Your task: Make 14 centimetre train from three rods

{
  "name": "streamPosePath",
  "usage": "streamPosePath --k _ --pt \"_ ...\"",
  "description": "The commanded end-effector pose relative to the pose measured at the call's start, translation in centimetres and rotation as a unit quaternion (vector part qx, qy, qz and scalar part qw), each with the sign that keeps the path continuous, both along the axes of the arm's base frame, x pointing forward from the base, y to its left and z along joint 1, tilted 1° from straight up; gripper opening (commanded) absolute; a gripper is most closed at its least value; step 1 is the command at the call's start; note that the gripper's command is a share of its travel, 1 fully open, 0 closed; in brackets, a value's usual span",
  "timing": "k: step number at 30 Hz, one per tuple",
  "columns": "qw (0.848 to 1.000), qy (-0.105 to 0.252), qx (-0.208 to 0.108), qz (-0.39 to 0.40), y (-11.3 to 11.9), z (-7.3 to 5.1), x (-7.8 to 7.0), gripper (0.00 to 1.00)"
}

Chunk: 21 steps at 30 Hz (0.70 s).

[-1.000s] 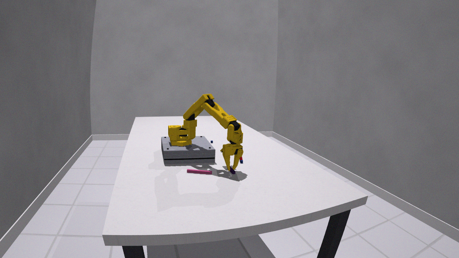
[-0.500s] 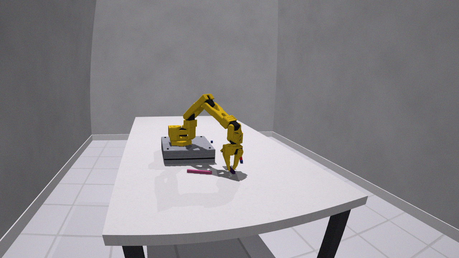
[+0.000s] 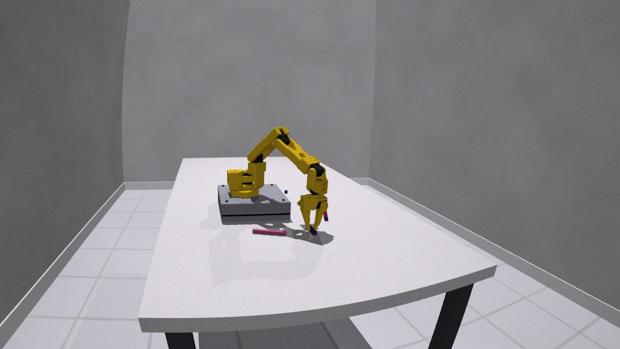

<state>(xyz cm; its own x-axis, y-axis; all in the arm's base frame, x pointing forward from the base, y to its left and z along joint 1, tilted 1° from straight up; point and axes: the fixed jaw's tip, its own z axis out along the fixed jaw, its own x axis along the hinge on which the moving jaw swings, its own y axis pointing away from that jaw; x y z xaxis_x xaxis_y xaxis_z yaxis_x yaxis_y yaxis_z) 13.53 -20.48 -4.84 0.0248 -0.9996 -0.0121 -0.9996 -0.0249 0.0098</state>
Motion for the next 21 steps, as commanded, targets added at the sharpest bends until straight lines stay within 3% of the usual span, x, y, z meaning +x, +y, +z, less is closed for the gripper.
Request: streamPosePath --k 1,11,21 --pt "1.000 0.002 0.004 -0.001 0.0 0.6 -0.2 0.00" --pt "1.000 0.002 0.004 -0.001 0.0 2.7 0.1 0.00" --pt "1.000 0.002 0.004 -0.001 0.0 3.1 0.1 0.00"
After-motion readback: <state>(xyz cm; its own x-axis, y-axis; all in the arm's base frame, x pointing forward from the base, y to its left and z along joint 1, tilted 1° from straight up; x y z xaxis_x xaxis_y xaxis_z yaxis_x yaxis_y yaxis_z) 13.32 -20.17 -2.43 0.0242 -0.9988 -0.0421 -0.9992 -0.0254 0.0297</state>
